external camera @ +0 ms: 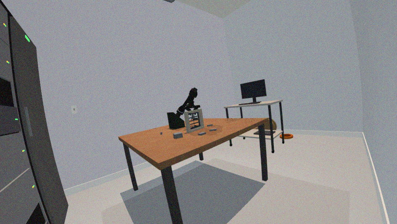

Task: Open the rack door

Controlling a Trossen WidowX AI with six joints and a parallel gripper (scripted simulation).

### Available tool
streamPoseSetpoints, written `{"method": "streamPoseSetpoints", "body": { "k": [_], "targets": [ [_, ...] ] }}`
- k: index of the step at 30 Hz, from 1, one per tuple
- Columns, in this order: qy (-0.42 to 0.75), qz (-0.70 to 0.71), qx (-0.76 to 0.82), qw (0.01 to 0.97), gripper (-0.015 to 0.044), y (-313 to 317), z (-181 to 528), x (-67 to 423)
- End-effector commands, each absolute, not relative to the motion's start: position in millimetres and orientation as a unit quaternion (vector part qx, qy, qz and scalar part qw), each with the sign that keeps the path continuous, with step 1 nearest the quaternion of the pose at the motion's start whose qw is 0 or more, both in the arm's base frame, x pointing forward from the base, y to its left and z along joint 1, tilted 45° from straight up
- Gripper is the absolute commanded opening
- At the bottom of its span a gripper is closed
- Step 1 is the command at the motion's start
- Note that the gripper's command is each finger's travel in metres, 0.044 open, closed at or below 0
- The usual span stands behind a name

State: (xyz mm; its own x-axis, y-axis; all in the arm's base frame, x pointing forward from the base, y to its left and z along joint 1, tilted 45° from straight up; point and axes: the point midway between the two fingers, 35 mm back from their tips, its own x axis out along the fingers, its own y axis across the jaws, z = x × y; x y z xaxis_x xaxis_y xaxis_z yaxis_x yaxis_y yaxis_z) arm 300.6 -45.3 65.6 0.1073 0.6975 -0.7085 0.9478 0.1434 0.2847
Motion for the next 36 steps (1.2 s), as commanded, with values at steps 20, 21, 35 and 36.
{"method": "streamPoseSetpoints", "body": {
  "k": [20, 21, 35, 36],
  "targets": [
    [0.605, -0.283, 0.697, 0.259, 0.0085, -45.1, 65.5, 300.6],
    [0.605, -0.283, 0.697, 0.259, 0.0079, -45.1, 65.5, 300.6],
    [0.606, -0.282, 0.697, 0.260, 0.0011, -45.2, 65.4, 300.5],
    [0.607, -0.279, 0.696, 0.264, 0.0011, -45.3, 65.2, 300.1]
  ]
}}
